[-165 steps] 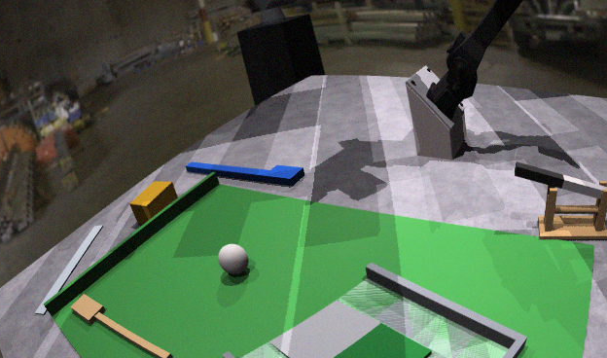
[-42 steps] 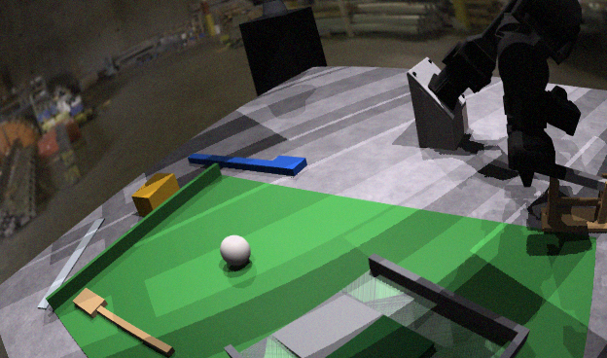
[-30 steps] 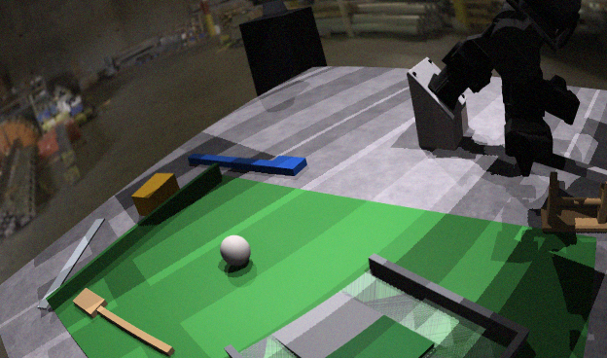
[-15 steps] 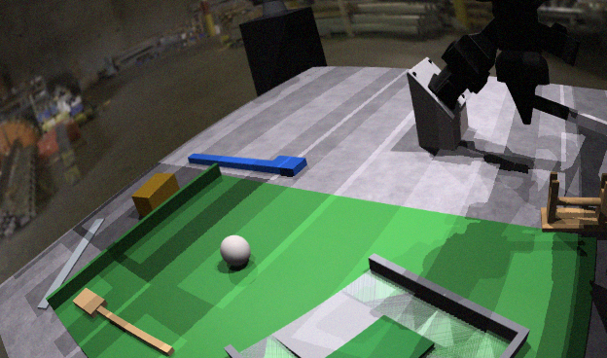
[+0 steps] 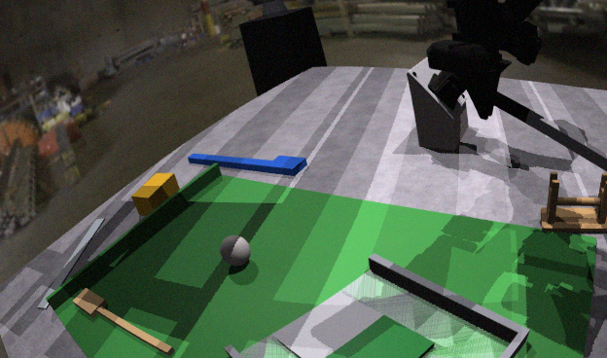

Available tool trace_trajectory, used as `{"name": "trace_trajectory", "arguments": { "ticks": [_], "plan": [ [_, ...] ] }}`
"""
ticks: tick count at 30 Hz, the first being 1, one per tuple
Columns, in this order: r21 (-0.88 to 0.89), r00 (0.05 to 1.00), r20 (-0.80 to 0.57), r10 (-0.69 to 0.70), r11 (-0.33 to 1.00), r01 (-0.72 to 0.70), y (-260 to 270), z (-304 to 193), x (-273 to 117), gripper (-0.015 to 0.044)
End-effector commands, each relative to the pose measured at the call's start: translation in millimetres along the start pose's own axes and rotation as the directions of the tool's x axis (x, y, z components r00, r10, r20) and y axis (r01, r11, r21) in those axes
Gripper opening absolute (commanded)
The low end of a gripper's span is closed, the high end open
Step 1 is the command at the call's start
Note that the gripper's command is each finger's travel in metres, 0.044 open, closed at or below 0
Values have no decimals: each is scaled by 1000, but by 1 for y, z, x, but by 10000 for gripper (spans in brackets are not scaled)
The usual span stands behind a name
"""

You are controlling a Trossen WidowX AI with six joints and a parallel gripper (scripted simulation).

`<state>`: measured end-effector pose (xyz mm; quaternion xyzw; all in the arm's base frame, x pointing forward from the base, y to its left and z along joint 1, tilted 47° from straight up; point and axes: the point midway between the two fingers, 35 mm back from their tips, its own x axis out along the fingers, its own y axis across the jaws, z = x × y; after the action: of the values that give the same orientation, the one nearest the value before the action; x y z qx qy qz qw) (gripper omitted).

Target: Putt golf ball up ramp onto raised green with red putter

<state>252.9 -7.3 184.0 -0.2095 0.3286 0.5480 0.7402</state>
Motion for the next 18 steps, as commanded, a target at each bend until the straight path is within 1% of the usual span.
{"name": "trace_trajectory", "arguments": {
  "ticks": [1,9,18],
  "plan": [
    [167,1000,-22,-6,986,10,-13,-29,-1,0],
    [453,999,-44,2,891,19,-29,-81,-2,0],
    [723,998,-52,18,691,25,-35,-143,-2,0]
  ]
}}
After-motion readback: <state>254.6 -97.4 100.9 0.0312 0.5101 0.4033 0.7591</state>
